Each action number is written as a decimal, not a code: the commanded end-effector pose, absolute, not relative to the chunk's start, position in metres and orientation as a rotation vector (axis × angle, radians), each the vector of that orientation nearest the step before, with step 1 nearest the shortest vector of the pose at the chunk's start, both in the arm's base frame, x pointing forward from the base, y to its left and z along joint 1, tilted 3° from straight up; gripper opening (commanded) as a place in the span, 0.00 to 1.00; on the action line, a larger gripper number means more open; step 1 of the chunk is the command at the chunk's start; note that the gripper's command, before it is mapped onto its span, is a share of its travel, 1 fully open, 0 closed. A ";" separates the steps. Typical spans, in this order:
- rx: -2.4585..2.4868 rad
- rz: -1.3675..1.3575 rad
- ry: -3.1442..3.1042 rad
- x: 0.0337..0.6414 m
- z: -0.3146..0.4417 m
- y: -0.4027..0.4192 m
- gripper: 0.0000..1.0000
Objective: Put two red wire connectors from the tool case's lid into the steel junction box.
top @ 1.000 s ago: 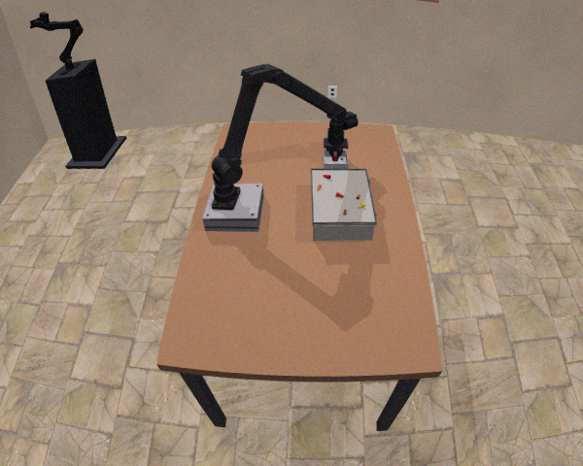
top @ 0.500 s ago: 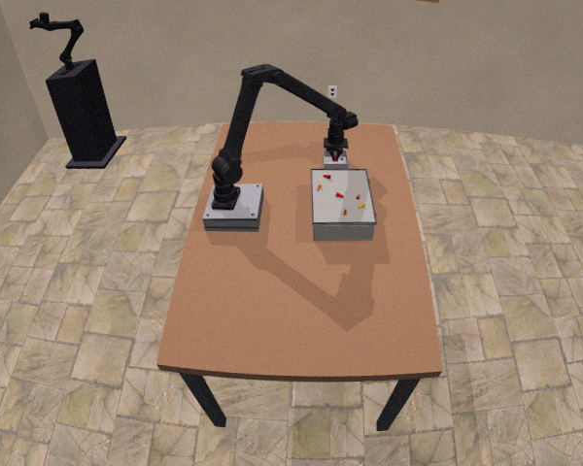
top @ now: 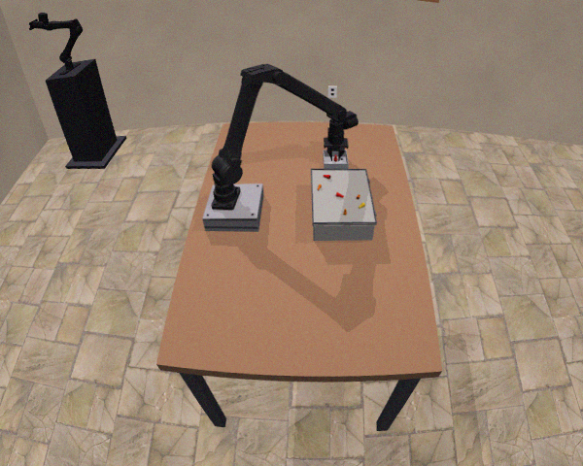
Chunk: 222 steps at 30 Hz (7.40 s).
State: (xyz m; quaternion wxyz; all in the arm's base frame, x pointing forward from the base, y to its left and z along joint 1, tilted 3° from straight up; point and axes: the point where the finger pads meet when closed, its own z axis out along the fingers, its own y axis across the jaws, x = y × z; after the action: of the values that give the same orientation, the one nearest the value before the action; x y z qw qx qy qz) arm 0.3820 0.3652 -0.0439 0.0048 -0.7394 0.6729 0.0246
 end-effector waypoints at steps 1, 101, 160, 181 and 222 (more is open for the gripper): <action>-2.266 0.066 2.075 0.396 -0.020 0.382 0.29; -2.268 0.062 2.060 0.404 0.052 0.376 0.29; -2.283 0.065 2.066 0.403 0.135 0.371 0.29; -1.688 0.068 2.597 0.431 0.123 0.268 0.29; 0.173 0.065 3.127 0.431 0.099 0.040 0.29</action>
State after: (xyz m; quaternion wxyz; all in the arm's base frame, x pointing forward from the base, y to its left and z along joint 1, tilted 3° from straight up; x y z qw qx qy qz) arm 0.4263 0.0536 0.0873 -0.0176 -0.0123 0.9995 0.0210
